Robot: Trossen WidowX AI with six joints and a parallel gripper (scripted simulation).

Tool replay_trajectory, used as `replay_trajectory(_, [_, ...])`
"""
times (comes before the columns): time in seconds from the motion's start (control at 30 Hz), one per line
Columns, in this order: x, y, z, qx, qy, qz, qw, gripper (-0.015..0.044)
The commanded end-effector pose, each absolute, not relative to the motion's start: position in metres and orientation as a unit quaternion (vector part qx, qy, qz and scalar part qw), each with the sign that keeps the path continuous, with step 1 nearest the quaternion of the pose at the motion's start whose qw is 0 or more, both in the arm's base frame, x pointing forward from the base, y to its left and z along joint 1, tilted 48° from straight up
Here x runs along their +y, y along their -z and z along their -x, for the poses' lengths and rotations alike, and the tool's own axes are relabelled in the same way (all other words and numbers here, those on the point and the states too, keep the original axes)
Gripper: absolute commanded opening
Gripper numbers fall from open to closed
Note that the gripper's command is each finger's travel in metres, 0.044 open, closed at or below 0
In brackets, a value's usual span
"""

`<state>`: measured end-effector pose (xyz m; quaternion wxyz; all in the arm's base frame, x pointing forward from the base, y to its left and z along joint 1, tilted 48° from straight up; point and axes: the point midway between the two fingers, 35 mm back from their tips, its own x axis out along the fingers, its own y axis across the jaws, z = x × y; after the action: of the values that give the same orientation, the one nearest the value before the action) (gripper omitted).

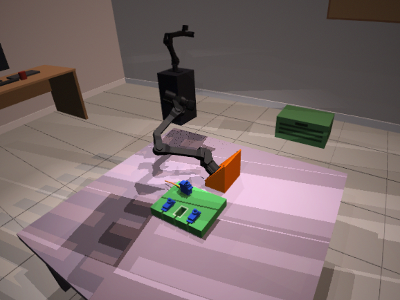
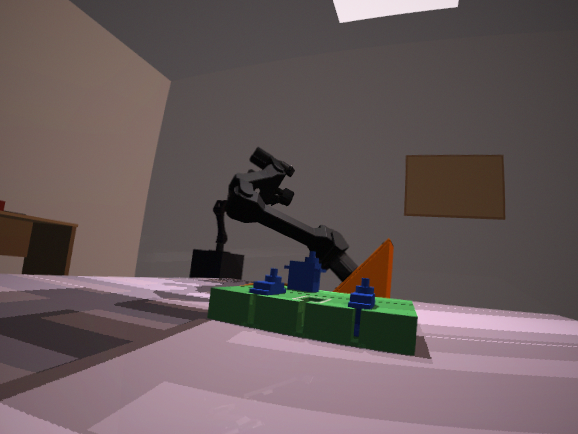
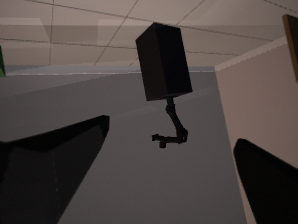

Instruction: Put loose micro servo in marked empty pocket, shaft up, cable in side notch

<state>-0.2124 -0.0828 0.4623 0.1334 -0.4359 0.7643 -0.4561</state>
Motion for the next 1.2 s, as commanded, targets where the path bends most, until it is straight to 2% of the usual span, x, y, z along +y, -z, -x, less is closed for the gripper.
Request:
replay_trajectory(0.0, [-0.082,-0.462,0.213,0.764,0.458,0.434,0.134,0.0426])
replay_trajectory(0.03, [-0.081,-0.462,0.214,0.763,0.461,0.432,0.134,0.044])
replay_trajectory(0.53, [-0.035,-0.447,0.249,0.715,0.61,0.31,0.142,0.044])
replay_trajectory(1.17, [0.033,-0.421,0.275,0.625,0.756,0.162,0.108,0.044])
